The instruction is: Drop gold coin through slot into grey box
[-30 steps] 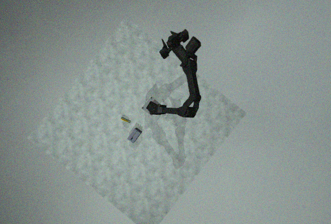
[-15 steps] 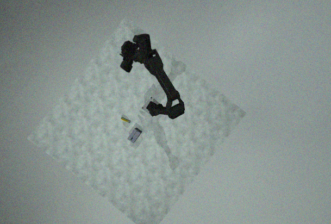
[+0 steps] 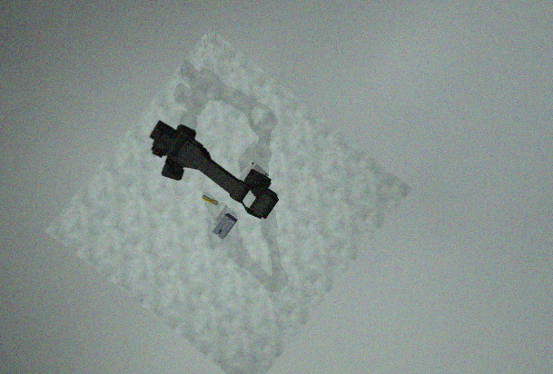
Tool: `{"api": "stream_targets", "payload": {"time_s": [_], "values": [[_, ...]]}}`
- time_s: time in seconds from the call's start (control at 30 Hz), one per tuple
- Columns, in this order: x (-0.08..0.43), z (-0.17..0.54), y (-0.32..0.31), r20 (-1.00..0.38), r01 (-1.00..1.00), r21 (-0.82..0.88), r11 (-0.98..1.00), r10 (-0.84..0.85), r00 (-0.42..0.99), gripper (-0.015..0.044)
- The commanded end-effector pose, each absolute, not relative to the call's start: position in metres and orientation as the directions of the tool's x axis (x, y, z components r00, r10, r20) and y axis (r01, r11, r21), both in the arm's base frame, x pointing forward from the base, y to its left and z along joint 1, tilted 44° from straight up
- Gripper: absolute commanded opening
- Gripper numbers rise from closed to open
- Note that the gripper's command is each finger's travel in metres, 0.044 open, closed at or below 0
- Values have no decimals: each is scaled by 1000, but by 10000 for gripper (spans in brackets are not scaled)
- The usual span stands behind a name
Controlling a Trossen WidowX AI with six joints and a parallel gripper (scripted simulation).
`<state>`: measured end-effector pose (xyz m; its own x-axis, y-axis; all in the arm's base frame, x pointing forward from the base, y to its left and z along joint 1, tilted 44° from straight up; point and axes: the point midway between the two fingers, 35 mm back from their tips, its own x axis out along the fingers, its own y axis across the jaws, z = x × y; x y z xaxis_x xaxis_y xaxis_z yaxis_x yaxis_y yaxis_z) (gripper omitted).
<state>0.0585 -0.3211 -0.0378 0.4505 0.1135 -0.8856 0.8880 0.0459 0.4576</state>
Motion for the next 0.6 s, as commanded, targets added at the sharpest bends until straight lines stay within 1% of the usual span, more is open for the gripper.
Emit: {"api": "stream_targets", "payload": {"time_s": [0.0,0.17,0.33,0.4,0.57], "values": [[118,-42,-281,-858,892,452,29,288,425,161],[176,-43,-220,-812,922,386,21,482,329,161],[212,-41,-152,-750,967,254,25,636,181,161],[218,-40,-135,-733,977,212,33,666,136,161],[217,-44,-136,-731,978,207,35,670,131,161]]}}
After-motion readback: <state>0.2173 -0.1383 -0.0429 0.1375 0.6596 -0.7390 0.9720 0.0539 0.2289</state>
